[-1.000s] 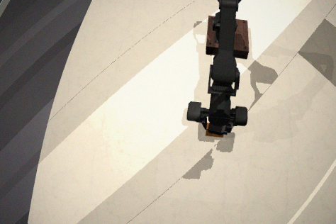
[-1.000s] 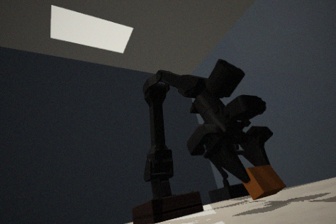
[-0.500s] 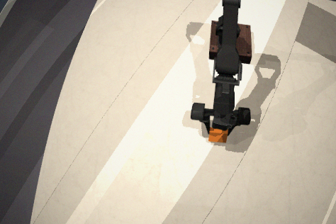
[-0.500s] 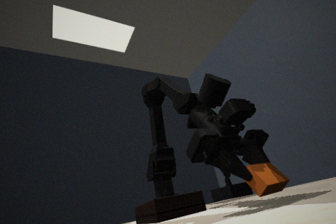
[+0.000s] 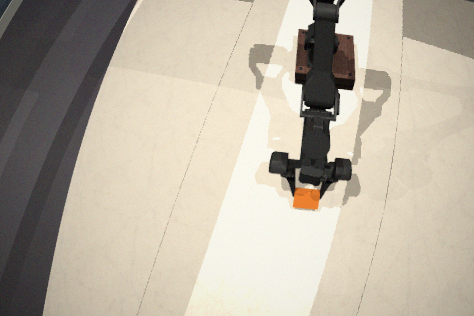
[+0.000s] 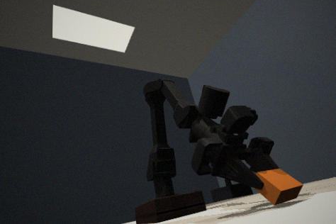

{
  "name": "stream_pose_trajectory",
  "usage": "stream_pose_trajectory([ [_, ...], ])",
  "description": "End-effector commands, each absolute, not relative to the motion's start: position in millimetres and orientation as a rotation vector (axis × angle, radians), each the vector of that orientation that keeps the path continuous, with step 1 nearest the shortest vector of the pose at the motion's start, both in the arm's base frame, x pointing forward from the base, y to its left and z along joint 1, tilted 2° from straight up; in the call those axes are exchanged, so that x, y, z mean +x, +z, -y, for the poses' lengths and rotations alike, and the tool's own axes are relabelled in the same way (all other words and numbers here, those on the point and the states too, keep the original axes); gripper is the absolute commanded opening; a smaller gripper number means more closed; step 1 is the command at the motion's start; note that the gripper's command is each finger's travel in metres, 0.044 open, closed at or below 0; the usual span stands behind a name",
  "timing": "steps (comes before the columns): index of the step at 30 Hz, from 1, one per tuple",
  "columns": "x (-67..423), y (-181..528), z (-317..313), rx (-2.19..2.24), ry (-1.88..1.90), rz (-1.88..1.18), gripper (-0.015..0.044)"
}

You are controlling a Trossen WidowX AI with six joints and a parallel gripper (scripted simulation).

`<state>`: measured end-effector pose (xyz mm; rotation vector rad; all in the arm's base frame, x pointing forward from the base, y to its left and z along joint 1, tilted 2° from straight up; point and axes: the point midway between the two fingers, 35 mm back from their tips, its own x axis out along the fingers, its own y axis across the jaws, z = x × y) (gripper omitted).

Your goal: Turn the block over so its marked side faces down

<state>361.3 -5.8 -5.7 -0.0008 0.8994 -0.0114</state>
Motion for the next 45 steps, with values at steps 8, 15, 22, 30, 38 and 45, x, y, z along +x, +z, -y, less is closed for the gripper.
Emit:
stream_pose_trajectory([
  [8,368.0,-25.9,5.5,0.002,-0.009,-0.759,0.0000],
  [15,367.0,-33.1,5.7,0.004,-0.010,-0.670,0.0000],
  [22,362.1,-35.6,5.6,0.003,-0.010,-0.581,0.0000],
  [30,352.6,-32.6,5.4,0.001,-0.009,-0.479,0.0000],
  [38,344.1,-26.1,5.2,0.000,-0.009,-0.408,0.0000],
  [45,344.1,-23.2,5.2,0.000,-0.009,-0.400,0.0000],
])
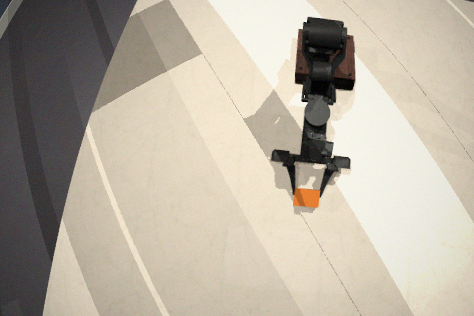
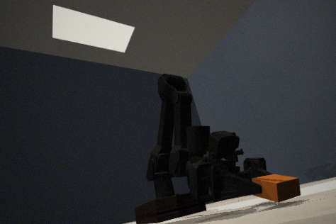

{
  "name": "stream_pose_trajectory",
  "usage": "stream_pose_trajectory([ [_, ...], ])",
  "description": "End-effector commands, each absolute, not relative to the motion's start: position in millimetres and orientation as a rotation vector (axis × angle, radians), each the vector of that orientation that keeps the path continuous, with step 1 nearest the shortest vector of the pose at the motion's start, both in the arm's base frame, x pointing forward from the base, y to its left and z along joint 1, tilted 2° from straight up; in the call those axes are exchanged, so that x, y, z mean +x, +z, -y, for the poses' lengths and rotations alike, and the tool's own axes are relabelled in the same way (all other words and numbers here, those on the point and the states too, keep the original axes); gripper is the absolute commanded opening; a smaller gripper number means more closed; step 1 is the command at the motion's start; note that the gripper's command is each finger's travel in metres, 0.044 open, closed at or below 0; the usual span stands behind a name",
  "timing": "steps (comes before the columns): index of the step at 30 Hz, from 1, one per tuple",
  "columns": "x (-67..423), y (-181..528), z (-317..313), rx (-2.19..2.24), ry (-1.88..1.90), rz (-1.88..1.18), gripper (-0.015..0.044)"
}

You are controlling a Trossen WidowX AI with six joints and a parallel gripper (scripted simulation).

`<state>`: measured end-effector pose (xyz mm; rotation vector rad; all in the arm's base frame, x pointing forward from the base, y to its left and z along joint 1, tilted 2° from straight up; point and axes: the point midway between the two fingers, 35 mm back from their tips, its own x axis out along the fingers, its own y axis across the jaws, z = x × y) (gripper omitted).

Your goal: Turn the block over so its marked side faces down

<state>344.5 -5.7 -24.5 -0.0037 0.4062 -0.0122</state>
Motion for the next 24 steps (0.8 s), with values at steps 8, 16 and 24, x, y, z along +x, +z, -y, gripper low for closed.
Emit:
stream_pose_trajectory([
  [8,344.1,-23.2,5.2,0.000,-0.009,-0.400,0.0000],
  [16,344.1,-23.2,5.2,0.000,-0.009,-0.400,0.0184],
  [24,344.1,-23.2,5.2,0.000,-0.009,-0.400,0.0394],
])
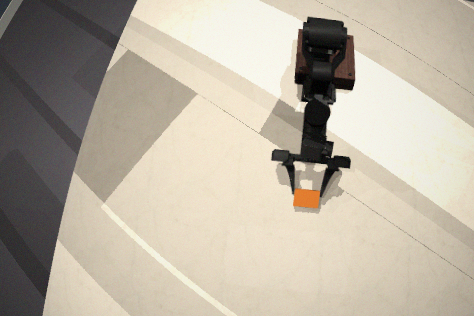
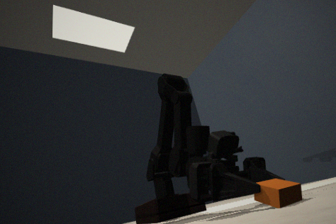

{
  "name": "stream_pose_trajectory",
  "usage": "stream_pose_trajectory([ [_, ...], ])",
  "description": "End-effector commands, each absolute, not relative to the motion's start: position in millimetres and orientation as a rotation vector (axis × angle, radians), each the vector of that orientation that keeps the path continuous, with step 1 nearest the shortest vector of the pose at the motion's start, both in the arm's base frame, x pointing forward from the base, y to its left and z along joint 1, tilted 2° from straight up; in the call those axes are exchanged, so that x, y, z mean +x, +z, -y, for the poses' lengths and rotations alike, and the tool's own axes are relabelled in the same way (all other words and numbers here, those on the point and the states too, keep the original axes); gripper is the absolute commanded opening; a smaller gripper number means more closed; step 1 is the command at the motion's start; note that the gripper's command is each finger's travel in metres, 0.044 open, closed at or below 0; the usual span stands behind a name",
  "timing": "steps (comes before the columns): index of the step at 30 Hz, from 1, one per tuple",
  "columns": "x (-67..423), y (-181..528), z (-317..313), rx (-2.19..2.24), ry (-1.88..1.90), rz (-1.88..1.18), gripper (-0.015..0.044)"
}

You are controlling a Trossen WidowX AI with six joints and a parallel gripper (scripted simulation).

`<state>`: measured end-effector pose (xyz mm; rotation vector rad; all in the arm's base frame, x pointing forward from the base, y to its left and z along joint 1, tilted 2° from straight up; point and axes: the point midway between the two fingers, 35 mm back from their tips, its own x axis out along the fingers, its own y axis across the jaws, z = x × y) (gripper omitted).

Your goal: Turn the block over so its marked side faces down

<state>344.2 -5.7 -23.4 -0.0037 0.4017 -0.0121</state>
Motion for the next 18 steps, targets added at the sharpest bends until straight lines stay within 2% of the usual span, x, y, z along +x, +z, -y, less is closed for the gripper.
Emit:
stream_pose_trajectory([
  [1,344.1,-23.2,5.2,0.000,-0.009,-0.400,0.0420],
  [2,344.1,-23.2,5.2,0.000,-0.009,-0.400,0.0440],
  [18,344.1,-23.2,5.2,0.000,-0.009,-0.400,0.0440],
])
